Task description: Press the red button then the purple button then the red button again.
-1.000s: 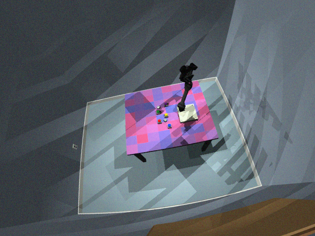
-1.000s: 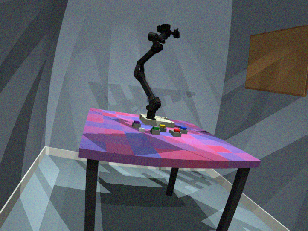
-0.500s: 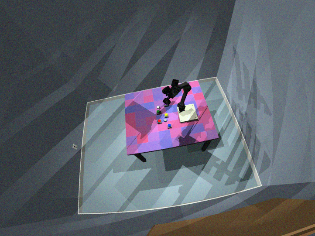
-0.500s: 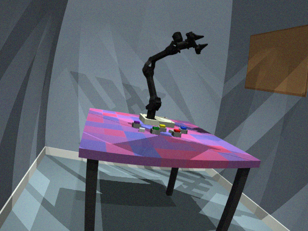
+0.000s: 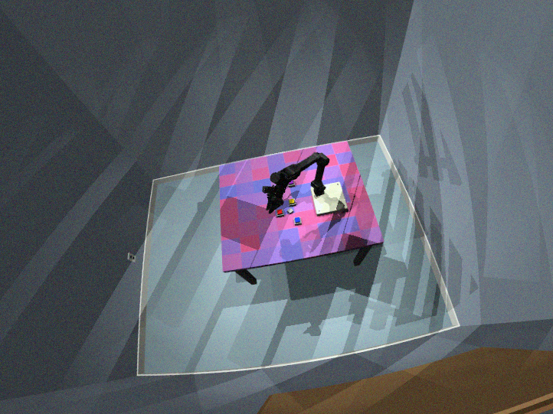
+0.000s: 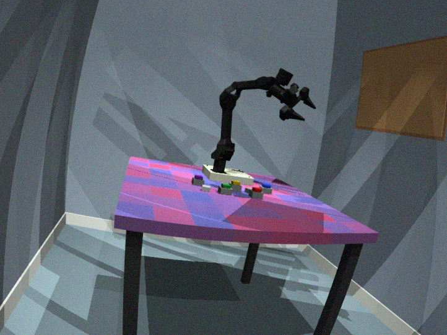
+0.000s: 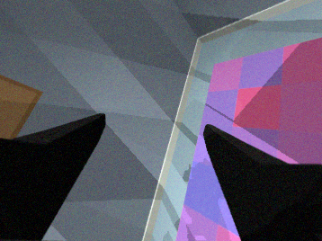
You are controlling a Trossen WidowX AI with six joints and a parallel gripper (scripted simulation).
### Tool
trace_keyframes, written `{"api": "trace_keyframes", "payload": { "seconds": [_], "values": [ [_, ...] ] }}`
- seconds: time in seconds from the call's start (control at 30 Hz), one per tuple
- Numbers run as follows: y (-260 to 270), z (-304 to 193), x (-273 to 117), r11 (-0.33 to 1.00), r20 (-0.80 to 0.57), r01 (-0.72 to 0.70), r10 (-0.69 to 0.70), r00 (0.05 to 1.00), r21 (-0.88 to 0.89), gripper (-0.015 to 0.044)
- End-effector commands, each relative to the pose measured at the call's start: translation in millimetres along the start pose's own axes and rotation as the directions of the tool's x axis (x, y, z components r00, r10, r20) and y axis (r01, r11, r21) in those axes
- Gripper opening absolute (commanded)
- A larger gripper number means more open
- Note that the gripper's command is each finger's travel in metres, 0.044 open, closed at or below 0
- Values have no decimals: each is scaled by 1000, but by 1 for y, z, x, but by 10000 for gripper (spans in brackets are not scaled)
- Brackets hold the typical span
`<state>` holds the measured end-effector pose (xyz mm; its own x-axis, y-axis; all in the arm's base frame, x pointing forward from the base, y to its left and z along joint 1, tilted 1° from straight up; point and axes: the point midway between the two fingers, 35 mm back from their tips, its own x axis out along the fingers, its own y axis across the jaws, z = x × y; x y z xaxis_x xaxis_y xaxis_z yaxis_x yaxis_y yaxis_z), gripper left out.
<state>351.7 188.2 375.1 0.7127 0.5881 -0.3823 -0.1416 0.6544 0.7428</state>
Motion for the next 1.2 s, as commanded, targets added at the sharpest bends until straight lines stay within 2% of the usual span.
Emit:
{"api": "trace_keyframes", "payload": {
  "seconds": [0.0,0.13,0.27,0.33,0.37,0.53,0.73,1.0,1.17],
  "values": [
    [-73,-17,23,967,-103,250,-253,962,-44,400],
    [-152,-43,28,868,-253,479,-497,830,-133,400],
    [-226,-77,10,723,-433,634,-682,590,-275,400],
    [-255,-93,-6,658,-517,665,-730,448,-353,400],
    [-260,-96,-9,648,-531,668,-735,421,-367,400],
    [-261,-97,-10,646,-533,668,-736,418,-369,400],
    [-304,-128,15,646,-533,668,-736,418,-369,243],
    [-306,-129,16,646,-533,668,-736,418,-369,32],
    [-306,-129,16,646,-533,668,-736,418,-369,20]
  ]
}}
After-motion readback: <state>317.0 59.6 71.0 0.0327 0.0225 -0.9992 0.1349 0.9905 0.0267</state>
